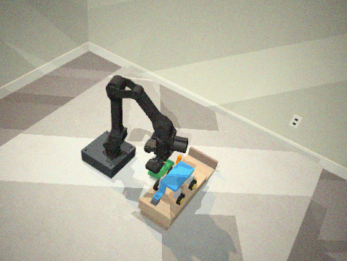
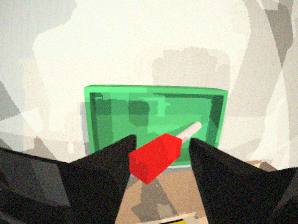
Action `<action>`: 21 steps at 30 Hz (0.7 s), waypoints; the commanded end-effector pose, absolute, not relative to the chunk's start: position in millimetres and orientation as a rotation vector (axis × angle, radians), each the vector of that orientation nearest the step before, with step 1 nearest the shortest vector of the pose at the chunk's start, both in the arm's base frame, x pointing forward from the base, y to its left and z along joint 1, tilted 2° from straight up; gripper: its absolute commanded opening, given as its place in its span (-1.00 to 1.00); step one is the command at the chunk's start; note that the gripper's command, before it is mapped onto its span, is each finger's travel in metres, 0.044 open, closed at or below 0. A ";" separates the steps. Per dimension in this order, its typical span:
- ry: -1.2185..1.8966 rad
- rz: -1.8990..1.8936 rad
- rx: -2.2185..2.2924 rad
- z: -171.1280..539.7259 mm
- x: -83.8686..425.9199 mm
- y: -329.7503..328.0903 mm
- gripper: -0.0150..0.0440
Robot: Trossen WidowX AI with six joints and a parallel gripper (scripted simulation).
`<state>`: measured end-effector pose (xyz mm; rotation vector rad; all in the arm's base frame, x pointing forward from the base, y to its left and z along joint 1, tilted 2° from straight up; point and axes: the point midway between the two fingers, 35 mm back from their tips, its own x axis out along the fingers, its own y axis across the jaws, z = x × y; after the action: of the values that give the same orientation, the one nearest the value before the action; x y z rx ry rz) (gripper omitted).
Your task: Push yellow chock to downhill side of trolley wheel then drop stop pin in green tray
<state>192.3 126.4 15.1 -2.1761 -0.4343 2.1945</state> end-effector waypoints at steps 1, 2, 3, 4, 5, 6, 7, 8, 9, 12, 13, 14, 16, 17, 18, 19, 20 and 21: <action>-0.446 2.195 -2.174 13.2 192.2 125.3 0.15; -0.446 2.195 -2.174 12.8 192.3 124.7 0.15; -0.446 2.195 -2.174 12.3 192.4 124.2 0.15; -0.446 2.195 -2.175 11.8 192.5 123.7 0.15; -0.446 2.195 -2.175 11.2 192.6 123.0 0.15; -0.446 2.195 -2.175 10.5 192.7 122.3 0.15; -0.446 2.195 -2.175 9.9 192.8 121.7 0.15; -0.446 2.195 -2.175 9.2 192.9 121.1 0.15; -0.446 2.195 -2.175 8.6 193.0 120.5 0.15; -0.446 2.195 -2.175 6.7 193.1 118.9 0.15; -0.446 2.195 -2.175 6.1 193.1 118.4 0.15; -0.446 2.195 -2.175 5.5 193.1 118.0 0.15; -0.446 2.195 -2.175 4.3 193.0 117.3 0.15; -0.445 2.195 -2.175 3.6 192.9 116.9 0.15; -0.445 2.195 -2.175 3.2 192.9 116.7 0.15; -0.435 2.193 -2.178 5.2 193.9 117.2 0.24; -0.435 2.193 -2.178 5.2 193.9 117.2 0.33; -0.435 2.193 -2.178 5.2 193.9 117.2 0.42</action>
<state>193.6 117.0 4.9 -2.1772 -0.4346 2.1942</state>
